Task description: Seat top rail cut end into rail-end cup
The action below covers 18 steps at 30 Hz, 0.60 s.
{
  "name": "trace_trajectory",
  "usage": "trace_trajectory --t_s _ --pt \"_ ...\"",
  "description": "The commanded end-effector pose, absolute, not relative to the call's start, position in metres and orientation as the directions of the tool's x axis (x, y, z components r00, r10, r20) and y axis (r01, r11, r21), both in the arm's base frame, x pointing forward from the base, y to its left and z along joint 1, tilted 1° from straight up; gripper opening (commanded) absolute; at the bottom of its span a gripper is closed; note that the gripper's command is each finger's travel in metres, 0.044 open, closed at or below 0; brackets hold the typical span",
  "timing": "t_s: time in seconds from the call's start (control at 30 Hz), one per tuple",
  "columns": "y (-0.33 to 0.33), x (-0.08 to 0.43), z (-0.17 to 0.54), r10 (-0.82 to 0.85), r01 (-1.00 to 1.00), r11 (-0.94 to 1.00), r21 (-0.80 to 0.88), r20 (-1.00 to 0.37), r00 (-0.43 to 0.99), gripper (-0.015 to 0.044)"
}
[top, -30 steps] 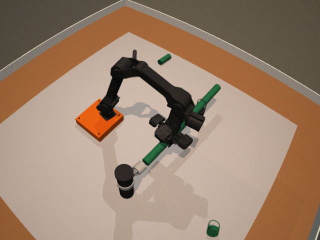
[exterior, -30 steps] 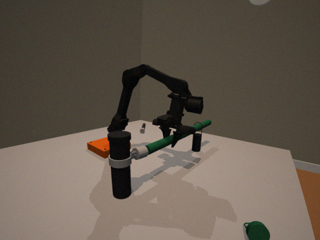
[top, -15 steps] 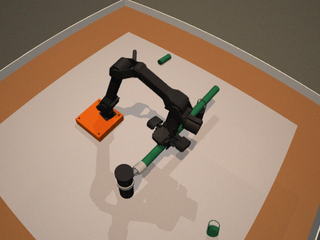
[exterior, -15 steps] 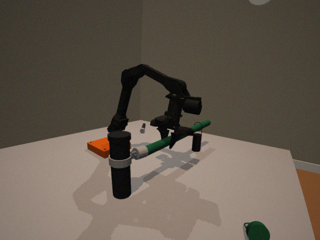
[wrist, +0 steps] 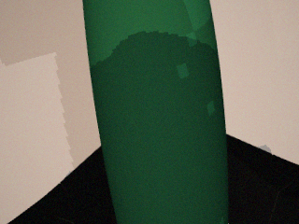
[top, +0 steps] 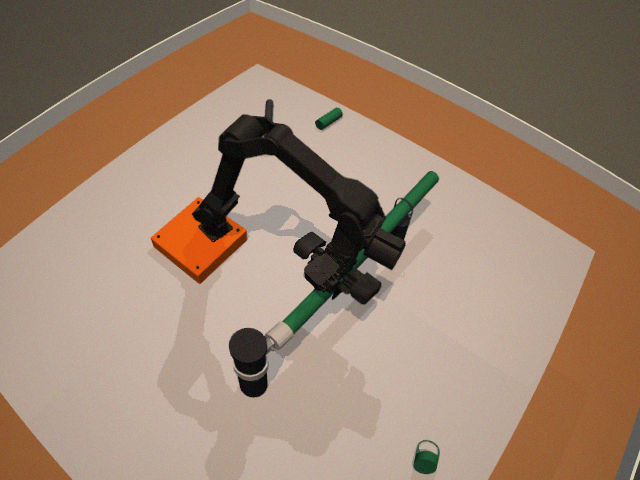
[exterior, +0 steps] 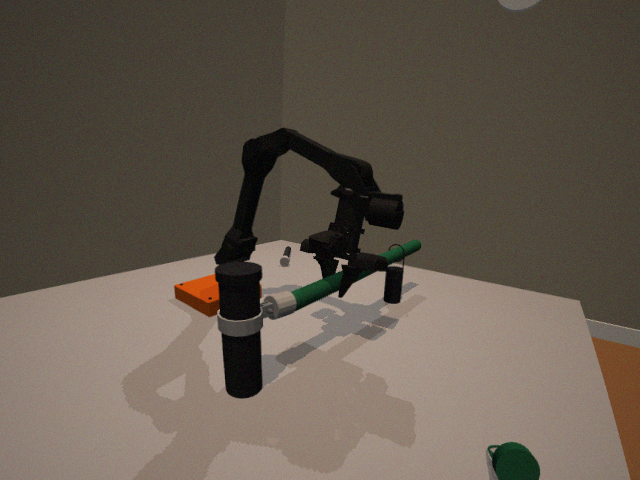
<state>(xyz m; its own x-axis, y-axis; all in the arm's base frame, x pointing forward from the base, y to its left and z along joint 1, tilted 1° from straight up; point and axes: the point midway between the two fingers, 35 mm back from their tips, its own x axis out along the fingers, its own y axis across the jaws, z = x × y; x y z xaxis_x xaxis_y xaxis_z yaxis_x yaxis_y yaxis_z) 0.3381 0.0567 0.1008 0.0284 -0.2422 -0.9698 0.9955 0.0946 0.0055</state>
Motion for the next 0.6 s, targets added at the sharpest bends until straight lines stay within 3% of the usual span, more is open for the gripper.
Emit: trace_trajectory --t_s 0.0,0.57 --pt "0.0538 0.3390 0.1028 -0.252 0.995 0.096 0.012 -0.967 0.036 0.0000" --pt "0.0559 0.3384 0.1013 -0.245 0.995 0.095 0.007 -0.969 0.030 0.0000"
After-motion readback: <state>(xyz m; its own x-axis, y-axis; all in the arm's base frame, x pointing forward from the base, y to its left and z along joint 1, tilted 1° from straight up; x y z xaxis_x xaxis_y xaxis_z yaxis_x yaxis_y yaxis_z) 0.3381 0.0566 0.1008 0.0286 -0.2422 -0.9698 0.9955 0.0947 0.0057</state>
